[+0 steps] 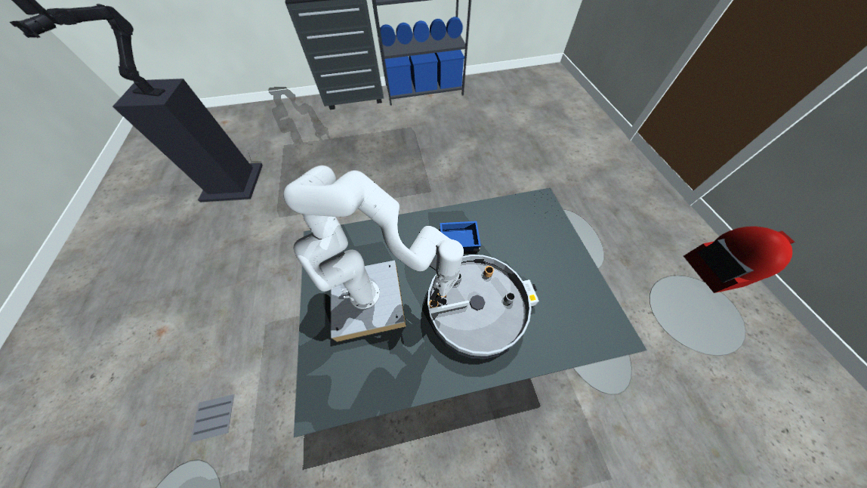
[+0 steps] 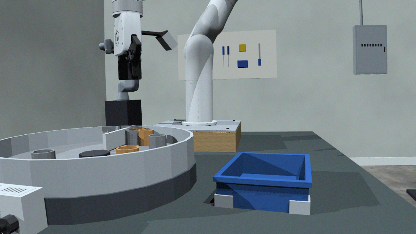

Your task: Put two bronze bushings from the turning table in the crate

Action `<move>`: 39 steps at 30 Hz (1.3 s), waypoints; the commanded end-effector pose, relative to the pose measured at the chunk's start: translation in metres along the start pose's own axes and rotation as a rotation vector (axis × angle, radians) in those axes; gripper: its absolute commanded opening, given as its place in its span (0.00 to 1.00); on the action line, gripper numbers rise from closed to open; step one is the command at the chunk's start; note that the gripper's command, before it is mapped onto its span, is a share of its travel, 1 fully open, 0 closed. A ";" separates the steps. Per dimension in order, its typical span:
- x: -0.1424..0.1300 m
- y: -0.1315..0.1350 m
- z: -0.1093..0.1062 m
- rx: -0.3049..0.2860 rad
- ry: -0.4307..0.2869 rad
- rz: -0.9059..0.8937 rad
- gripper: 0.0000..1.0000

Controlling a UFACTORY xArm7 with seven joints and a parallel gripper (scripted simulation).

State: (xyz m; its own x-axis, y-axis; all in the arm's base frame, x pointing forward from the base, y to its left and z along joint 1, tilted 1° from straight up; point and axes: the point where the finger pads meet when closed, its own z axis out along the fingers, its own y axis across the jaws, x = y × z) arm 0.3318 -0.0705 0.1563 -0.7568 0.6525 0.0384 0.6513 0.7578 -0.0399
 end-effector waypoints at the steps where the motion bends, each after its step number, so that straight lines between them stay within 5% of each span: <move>1: -0.001 0.001 -0.001 -0.005 -0.004 -0.002 1.00; 39: 0.006 0.023 -0.007 -0.054 -0.025 -0.060 1.00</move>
State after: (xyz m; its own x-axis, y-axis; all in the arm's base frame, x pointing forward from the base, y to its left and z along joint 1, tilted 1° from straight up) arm 0.3412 -0.0487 0.1615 -0.7950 0.6064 0.0176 0.6066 0.7949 0.0147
